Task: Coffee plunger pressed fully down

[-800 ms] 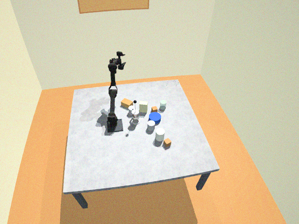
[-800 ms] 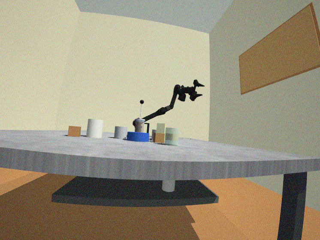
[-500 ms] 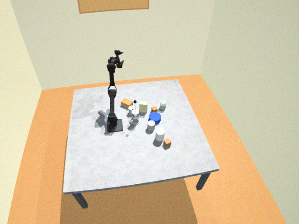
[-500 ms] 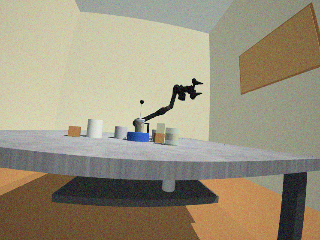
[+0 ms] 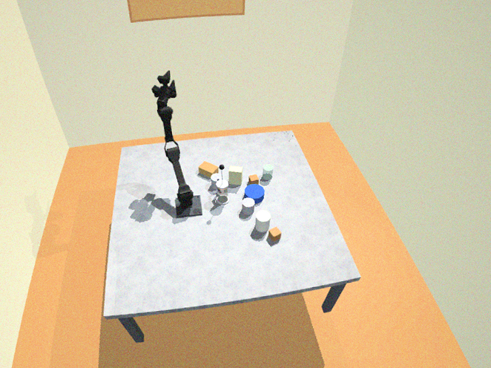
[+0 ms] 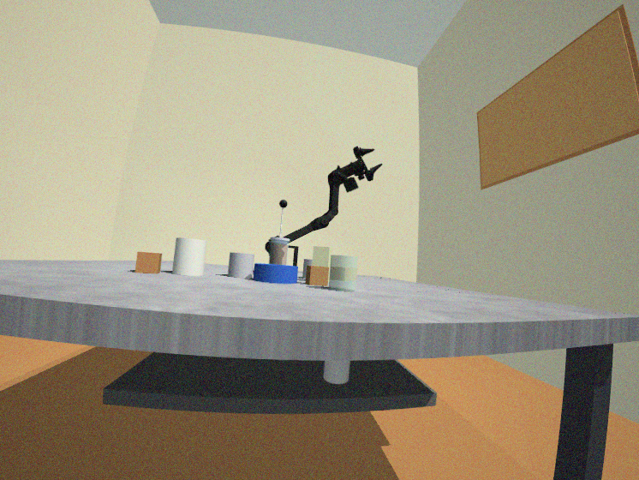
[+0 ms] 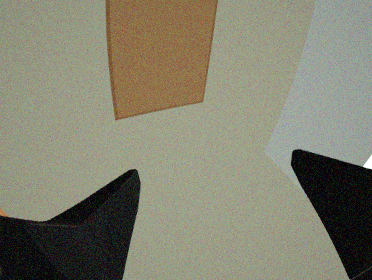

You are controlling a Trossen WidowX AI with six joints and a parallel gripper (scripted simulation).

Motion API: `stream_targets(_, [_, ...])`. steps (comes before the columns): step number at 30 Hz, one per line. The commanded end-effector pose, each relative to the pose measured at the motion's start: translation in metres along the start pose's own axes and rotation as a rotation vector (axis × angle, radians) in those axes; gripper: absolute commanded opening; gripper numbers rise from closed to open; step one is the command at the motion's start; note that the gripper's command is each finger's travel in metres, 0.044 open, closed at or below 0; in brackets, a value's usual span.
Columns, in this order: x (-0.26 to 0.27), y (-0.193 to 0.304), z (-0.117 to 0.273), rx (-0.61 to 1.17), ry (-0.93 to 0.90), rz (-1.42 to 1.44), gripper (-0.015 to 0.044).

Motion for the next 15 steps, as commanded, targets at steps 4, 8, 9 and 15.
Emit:
stream_targets(4, [-0.086,-0.010,0.053,-0.069,0.314,-0.130,0.0440])
stream_targets(8, [-0.134,-0.004,0.093,-0.086,0.503,-0.232,0.0440])
stream_targets(9, [-0.143,-0.001,0.103,-0.085,0.545,-0.253,0.0440])
stream_targets(15, [-0.192,0.035,0.163,-0.028,0.787,-0.420,0.0440])
Point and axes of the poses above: the point midway between the two fingers, 35 mm back from their tips, its own z axis back along the fingers, its own x axis across the jaws, y = z × x, the point moved 4 cm from there along z, back along the fingers, and after that the axes turned 2 degrees about z, right-handed, at the moved point
